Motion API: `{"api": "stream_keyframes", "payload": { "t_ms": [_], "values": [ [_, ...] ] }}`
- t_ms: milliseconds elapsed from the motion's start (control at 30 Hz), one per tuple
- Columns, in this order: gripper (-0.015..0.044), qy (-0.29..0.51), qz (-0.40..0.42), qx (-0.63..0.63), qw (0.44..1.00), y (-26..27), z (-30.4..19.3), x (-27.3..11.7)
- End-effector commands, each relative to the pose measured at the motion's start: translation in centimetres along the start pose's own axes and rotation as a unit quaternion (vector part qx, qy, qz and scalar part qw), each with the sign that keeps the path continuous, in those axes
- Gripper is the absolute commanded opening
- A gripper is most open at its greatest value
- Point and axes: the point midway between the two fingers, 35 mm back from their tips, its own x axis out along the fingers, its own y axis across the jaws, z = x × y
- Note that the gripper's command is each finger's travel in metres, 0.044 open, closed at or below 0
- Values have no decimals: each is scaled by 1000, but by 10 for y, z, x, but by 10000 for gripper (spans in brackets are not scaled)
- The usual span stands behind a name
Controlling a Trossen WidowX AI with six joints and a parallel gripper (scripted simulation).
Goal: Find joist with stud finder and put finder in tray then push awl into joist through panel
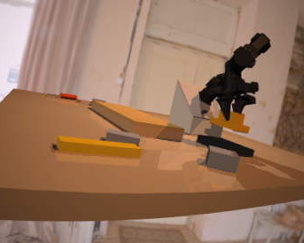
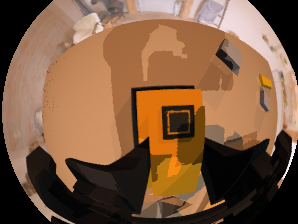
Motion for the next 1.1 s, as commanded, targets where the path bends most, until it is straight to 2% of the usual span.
{"api": "stream_keyframes", "payload": {
  "t_ms": [0,1067],
  "values": [
    [0,-1,-3,0,1000,-1,-1,5],
    [0,-5,-2,1,1000,3,-15,54]
  ]
}}
